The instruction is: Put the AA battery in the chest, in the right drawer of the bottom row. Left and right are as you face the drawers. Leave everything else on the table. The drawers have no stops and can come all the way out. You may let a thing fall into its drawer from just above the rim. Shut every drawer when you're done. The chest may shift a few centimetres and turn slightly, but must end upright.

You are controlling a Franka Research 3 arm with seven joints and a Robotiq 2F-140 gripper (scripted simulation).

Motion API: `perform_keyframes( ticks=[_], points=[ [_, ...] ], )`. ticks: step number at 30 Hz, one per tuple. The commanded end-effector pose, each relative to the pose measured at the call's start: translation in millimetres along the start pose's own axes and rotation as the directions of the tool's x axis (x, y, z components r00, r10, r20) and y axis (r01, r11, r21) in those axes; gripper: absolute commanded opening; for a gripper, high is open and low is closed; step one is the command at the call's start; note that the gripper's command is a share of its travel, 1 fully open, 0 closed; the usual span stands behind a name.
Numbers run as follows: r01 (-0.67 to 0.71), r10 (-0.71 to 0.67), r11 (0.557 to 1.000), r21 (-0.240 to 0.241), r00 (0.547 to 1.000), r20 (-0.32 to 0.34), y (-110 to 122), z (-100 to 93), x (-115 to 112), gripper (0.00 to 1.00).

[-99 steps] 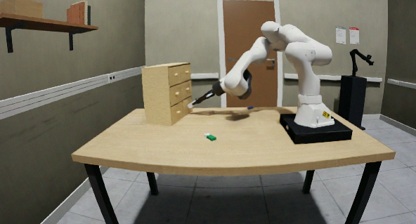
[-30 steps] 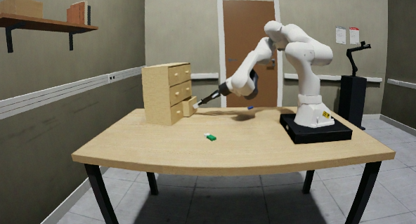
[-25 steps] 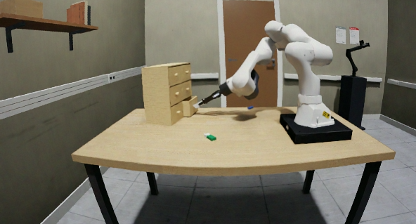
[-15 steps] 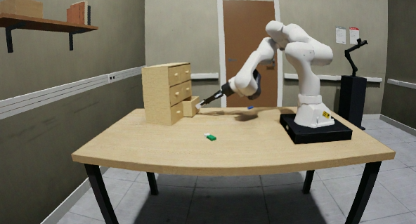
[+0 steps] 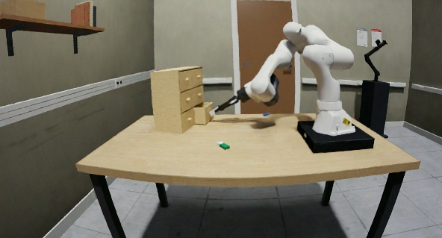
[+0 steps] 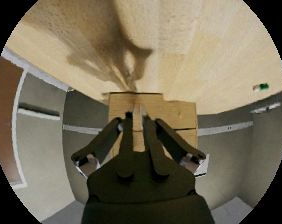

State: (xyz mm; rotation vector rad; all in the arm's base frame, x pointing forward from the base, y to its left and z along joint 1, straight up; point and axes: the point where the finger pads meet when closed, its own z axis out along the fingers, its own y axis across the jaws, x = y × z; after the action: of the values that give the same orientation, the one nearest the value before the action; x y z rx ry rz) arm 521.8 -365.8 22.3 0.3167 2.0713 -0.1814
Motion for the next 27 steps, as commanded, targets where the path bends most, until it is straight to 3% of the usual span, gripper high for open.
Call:
perform_keyframes(
  ticks=[1,19,27],
  points=[
    [0.006,-0.006,1.0,0.003,1.0,0.0,-1.2,-2.3,1.1,0.17],
    [0.006,-0.006,1.0,0.003,1.0,0.0,-1.2,-2.6,1.3,0.17],
    [0.006,-0.006,1.0,0.003,1.0,0.0,-1.2,-2.6,1.3,0.24]
  ],
)
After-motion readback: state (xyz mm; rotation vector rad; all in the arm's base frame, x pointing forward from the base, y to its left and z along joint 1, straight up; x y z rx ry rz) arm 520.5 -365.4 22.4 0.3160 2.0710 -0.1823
